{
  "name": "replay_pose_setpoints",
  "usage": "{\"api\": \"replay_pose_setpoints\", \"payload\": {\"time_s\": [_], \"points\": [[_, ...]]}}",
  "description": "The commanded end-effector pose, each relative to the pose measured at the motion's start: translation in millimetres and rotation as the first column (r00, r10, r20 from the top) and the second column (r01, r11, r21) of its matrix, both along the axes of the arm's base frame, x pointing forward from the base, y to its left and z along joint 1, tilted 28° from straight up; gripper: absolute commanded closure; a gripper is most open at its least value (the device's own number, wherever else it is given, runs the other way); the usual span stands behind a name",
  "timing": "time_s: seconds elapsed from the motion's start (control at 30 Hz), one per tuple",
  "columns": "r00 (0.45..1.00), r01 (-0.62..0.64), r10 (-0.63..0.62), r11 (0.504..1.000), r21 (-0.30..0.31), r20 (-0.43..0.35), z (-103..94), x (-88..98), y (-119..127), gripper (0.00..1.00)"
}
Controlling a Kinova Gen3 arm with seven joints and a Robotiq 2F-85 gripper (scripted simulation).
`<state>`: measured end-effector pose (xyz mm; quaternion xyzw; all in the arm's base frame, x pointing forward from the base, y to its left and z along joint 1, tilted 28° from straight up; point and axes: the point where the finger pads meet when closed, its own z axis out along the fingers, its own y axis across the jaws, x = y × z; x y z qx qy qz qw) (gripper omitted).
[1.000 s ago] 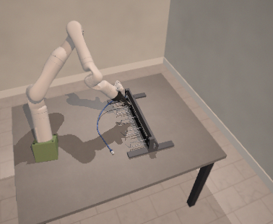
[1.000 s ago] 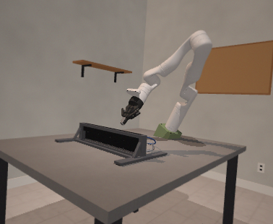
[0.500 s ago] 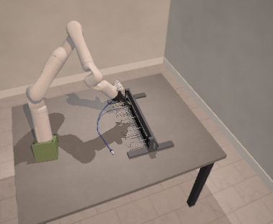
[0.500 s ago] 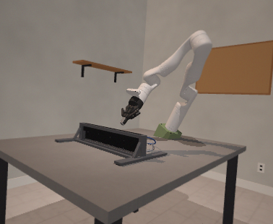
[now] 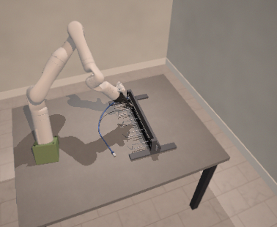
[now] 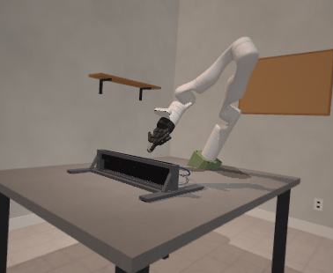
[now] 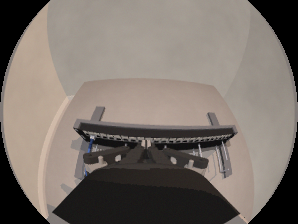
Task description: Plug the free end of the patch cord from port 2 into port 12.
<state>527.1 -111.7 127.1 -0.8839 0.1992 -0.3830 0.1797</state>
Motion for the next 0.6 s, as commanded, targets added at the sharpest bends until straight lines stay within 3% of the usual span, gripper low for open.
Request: {"api": "replay_pose_setpoints", "payload": {"time_s": [0.0, 0.57], "points": [[1.0, 0.001, -0.001, 1.0, 0.0, 0.002, 0.8, 0.2, -0.7, 1.0], [1.0, 0.001, -0.001, 1.0, 0.0, 0.002, 3.5, -3.0, -1.4, 1.0]]}}
